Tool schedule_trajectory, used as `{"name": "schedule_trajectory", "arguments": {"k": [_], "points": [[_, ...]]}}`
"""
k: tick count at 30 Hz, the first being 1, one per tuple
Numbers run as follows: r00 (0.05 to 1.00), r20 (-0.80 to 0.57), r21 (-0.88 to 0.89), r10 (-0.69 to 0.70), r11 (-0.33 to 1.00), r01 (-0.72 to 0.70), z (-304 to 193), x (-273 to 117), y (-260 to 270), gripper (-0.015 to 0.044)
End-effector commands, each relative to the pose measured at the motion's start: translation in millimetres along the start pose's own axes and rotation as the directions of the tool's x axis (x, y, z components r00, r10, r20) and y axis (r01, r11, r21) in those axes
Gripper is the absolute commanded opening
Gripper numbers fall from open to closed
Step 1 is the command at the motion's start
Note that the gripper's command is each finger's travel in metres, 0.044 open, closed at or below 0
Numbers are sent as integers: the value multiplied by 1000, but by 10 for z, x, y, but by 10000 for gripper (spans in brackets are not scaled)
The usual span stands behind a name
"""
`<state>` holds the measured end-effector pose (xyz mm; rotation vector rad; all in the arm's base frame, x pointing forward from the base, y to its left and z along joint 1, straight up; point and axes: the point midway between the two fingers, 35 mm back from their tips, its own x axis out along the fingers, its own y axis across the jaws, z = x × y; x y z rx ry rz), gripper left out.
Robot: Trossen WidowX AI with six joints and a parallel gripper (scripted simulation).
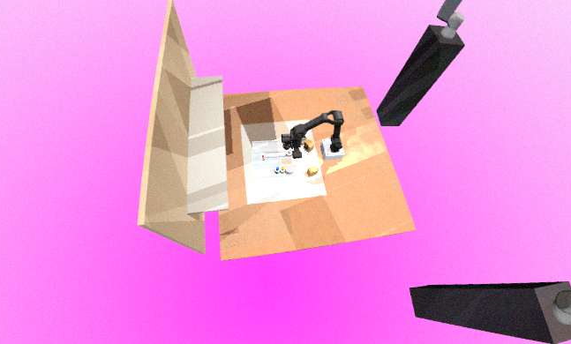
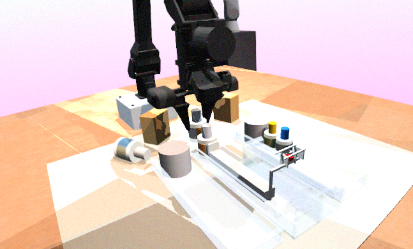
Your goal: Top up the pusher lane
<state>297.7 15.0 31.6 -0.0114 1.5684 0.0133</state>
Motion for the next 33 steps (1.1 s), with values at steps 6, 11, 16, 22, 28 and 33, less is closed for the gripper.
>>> {"name": "schedule_trajectory", "arguments": {"k": [6, 11, 16, 22, 28, 33], "points": [[1000, 27, -3, -3, 1000, 3, 105, -25, -5, 0], [1000, 27, -3, -3, 1000, 3, 122, -25, -5, 0], [1000, 27, -3, -3, 1000, 3, 139, -27, -5, 0], [1000, 27, -3, -3, 1000, 3, 159, -29, -5, 0], [1000, 28, -3, -3, 1000, 3, 179, -31, -5, 0], [1000, 28, -3, -3, 1000, 3, 196, -33, -5, 0]]}}
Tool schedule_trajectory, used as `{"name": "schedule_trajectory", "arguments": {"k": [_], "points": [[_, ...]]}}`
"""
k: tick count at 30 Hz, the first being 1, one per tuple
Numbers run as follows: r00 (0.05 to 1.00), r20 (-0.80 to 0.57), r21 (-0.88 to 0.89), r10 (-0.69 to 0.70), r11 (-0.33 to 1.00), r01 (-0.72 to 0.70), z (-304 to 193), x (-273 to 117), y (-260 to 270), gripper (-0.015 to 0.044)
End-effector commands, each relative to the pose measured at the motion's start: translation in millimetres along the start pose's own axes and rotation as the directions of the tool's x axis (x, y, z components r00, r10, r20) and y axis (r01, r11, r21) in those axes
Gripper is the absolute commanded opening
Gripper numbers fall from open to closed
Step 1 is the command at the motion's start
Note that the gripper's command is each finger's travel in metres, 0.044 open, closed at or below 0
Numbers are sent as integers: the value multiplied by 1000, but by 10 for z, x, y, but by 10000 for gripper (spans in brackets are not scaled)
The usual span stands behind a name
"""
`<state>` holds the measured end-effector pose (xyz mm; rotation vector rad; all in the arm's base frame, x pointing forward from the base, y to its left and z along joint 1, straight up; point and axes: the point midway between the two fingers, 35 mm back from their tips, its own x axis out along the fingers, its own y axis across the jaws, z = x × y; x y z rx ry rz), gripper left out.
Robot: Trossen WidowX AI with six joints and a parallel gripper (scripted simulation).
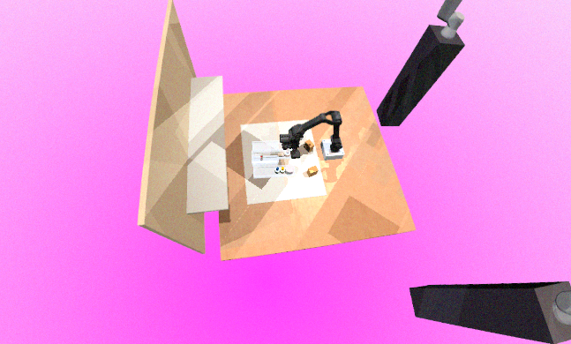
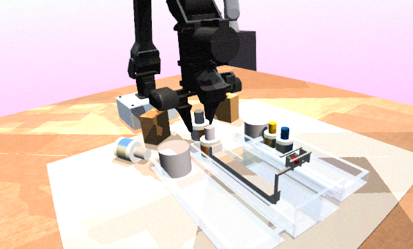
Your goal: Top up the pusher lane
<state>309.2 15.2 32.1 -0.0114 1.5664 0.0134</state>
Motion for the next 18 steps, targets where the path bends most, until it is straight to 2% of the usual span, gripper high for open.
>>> {"name": "schedule_trajectory", "arguments": {"k": [1, 18], "points": [[1000, 26, -3, -3, 1000, 3, 85, -28, -5, 0], [1000, 26, -3, -3, 1000, 3, 142, -38, -5, 0]]}}
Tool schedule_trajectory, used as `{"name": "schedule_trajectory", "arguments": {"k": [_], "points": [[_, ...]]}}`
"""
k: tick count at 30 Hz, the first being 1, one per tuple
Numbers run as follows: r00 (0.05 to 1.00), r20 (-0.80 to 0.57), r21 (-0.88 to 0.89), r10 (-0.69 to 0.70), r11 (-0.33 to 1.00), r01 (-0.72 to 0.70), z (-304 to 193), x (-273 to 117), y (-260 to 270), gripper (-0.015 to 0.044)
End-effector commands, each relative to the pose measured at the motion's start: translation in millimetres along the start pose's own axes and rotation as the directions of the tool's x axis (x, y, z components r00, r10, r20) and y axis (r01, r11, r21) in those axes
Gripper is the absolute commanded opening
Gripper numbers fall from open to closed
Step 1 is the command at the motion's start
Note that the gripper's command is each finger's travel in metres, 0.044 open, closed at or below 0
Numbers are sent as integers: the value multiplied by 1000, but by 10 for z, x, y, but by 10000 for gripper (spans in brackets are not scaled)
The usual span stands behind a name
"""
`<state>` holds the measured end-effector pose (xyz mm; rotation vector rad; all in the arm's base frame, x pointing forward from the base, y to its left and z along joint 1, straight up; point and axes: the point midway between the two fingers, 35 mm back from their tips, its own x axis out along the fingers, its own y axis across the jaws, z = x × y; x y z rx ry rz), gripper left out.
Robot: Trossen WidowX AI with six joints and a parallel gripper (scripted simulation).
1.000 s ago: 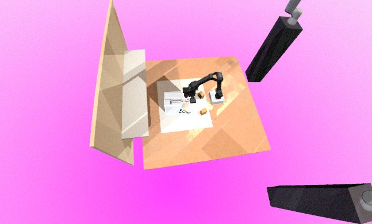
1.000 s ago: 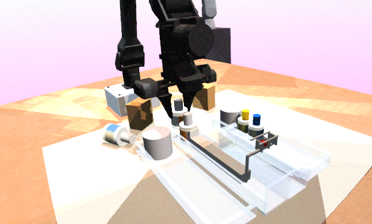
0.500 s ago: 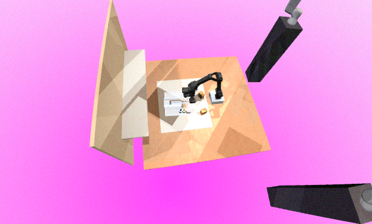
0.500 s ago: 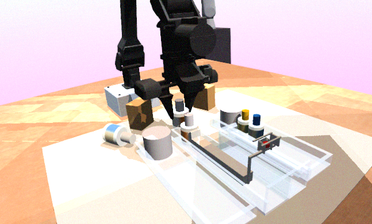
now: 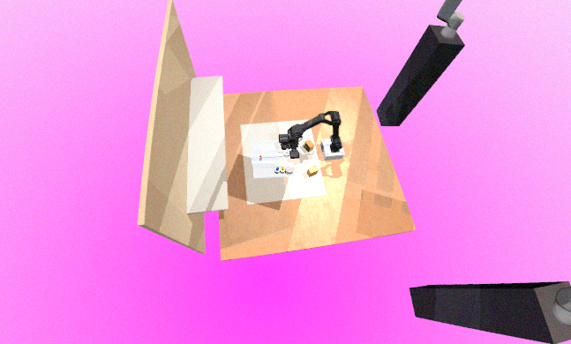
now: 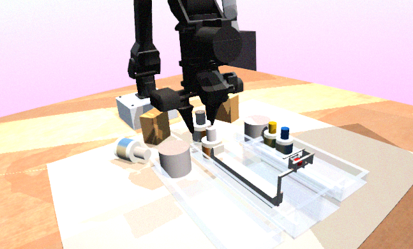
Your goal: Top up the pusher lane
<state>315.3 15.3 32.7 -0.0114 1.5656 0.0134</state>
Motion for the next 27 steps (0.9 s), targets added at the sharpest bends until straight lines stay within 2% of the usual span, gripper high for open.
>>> {"name": "schedule_trajectory", "arguments": {"k": [1, 27], "points": [[1000, 25, -3, -3, 1000, 3, 84, -33, -5, 0], [1000, 26, -3, -3, 1000, 3, 169, -57, -5, 0]]}}
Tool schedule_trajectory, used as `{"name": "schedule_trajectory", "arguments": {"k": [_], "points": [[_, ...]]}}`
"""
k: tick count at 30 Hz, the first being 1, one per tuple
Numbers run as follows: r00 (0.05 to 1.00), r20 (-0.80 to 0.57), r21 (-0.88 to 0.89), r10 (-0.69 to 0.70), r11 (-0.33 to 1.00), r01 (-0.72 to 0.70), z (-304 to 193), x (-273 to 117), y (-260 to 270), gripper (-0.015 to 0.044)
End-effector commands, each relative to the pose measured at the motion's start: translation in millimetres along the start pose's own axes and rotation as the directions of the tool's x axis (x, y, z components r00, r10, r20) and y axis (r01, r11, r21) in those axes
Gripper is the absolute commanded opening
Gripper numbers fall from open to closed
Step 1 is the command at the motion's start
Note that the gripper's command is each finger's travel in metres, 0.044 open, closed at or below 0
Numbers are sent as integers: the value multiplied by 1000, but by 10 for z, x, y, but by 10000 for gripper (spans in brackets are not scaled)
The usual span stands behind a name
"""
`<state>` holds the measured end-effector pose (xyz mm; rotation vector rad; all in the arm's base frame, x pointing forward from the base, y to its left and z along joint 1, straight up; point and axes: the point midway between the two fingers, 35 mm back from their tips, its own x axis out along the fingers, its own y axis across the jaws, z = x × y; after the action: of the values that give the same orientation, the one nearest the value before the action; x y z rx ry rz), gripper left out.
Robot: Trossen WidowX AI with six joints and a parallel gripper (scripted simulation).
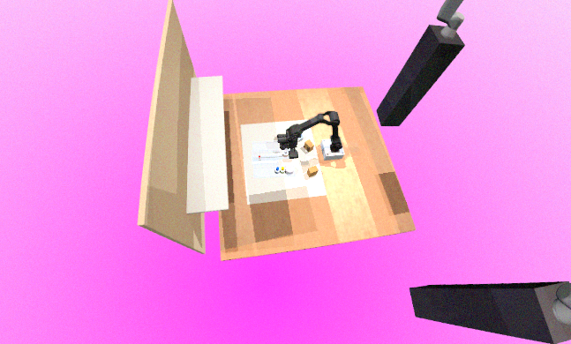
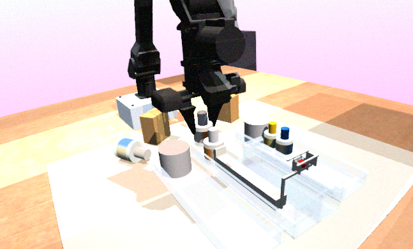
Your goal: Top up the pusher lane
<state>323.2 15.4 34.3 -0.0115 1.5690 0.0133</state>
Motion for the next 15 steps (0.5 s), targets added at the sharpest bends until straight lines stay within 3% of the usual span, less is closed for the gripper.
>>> {"name": "schedule_trajectory", "arguments": {"k": [1, 15], "points": [[1000, 30, -3, -3, 1000, 3, 93, -43, -5, 0], [1000, 30, -3, -3, 1000, 3, 137, -59, -5, 0]]}}
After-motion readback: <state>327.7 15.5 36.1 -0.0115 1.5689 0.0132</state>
